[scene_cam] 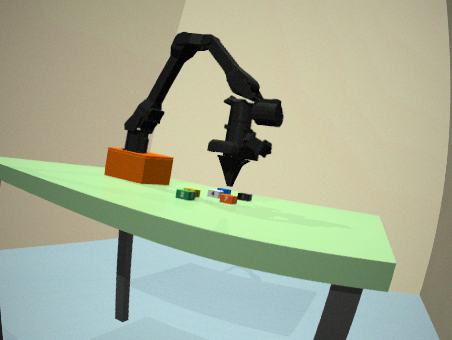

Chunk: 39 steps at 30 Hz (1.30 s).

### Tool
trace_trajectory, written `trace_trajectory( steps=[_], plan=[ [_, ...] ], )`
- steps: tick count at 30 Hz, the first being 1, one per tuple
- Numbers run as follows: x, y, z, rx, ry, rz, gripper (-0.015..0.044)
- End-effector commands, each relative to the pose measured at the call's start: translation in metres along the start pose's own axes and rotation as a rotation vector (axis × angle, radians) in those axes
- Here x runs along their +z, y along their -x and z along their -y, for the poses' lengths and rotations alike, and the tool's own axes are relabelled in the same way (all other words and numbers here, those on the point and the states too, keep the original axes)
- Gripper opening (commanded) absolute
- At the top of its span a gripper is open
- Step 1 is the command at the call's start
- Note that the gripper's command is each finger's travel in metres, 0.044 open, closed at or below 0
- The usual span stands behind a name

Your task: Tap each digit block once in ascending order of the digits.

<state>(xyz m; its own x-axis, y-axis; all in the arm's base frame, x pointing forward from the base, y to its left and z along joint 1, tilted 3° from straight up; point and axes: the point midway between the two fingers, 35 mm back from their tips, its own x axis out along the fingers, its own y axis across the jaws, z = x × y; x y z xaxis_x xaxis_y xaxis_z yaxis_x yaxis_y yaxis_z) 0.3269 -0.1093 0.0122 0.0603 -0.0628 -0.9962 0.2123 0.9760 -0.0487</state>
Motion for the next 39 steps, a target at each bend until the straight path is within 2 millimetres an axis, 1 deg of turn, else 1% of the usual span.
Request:
trace_trajectory(
  steps=[1,12,17,18,20,21,24,25,26,29,30,31,34,35,36,39],
  plan=[
    [-0.001,-0.007,-0.001,0.005,0.004,-0.003,0.0020],
    [-0.001,-0.024,-0.001,0.005,0.004,-0.004,0.0020],
    [-0.001,-0.025,-0.001,0.005,0.004,-0.004,0.0020],
    [-0.001,-0.019,0.000,0.002,0.001,-0.004,0.0020],
    [-0.001,0.002,-0.001,0.005,0.004,-0.004,0.0020],
    [-0.001,0.005,-0.001,0.005,0.004,-0.003,0.0020],
    [-0.001,0.005,-0.001,0.005,0.004,-0.003,0.0020],
    [-0.001,0.008,-0.001,0.005,0.004,-0.003,0.0020],
    [0.001,0.018,0.000,0.005,0.004,-0.003,0.0020],
    [0.001,0.072,0.000,0.005,0.004,-0.003,0.0020],
    [0.000,0.083,0.000,0.005,0.004,-0.003,0.0020],
    [0.000,0.086,0.000,0.005,0.004,-0.003,0.0020],
    [0.000,0.086,0.000,0.005,0.004,-0.003,0.0020],
    [-0.001,0.086,-0.003,0.006,0.004,-0.003,0.0020],
    [-0.001,0.086,-0.011,0.007,0.004,-0.004,0.0020],
    [-0.009,0.086,-0.056,0.012,0.004,-0.005,0.0020]
  ],
)
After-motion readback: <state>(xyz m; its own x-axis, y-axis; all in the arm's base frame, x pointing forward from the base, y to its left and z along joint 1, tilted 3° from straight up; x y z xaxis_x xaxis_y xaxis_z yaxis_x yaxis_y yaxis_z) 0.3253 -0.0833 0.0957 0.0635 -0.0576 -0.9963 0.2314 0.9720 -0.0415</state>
